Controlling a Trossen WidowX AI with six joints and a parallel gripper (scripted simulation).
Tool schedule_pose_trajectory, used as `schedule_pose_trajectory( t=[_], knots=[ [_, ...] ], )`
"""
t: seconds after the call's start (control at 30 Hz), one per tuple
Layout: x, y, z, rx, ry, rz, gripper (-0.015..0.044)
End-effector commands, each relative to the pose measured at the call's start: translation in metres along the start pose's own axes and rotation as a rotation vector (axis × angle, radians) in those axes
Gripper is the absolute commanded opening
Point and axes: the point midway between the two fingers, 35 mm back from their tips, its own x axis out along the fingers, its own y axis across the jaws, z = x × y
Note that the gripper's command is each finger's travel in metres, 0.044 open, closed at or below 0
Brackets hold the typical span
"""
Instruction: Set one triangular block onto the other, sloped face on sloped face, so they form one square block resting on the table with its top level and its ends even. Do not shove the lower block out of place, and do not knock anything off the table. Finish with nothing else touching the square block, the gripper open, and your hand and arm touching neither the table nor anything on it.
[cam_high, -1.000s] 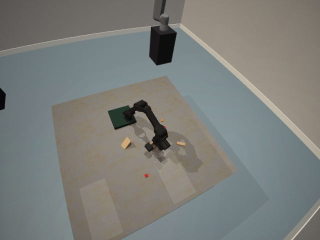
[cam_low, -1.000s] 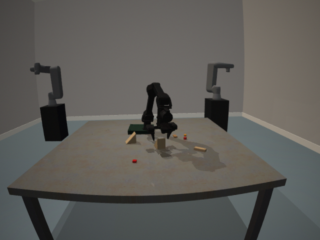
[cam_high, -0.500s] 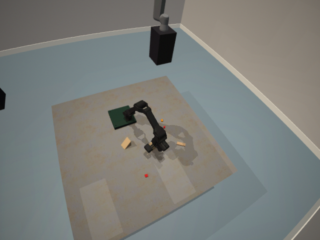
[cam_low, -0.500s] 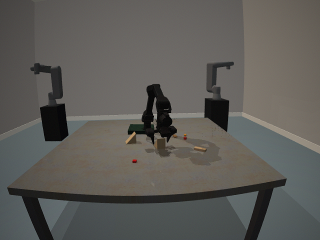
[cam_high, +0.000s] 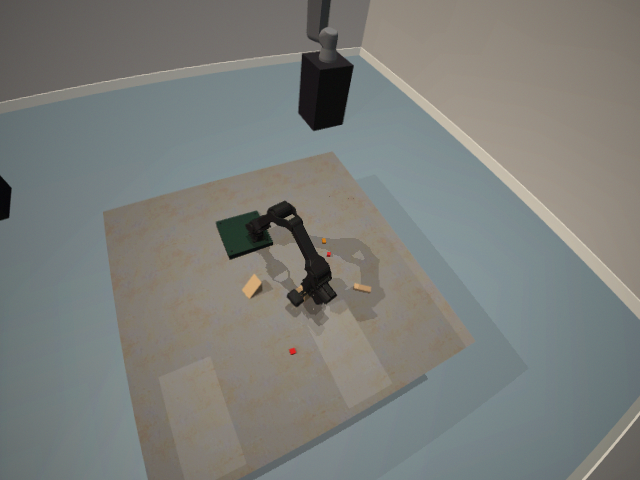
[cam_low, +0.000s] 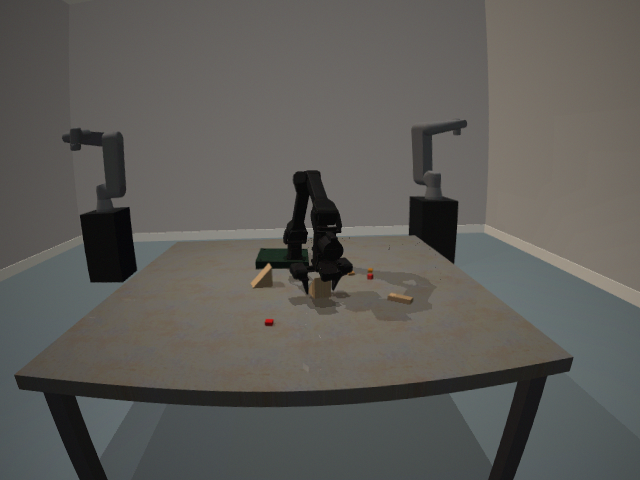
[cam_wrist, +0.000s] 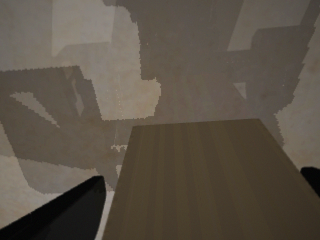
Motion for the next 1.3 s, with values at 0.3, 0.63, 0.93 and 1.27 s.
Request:
schedule_pose_trajectory(
  t=[0.3, 0.63, 0.93, 1.27],
  knots=[
    [0.005, 0.0, -0.001, -0.003, 0.008, 0.004, 0.0197],
    [0.0, 0.0, -0.001, 0.001, 0.003, 0.003, 0.0],
    [0.0, 0.0, -0.003, 0.001, -0.025, 0.003, 0.0],
    [-0.007, 0.0, -0.018, 0.002, -0.284, 0.004, 0.0]
  ],
)
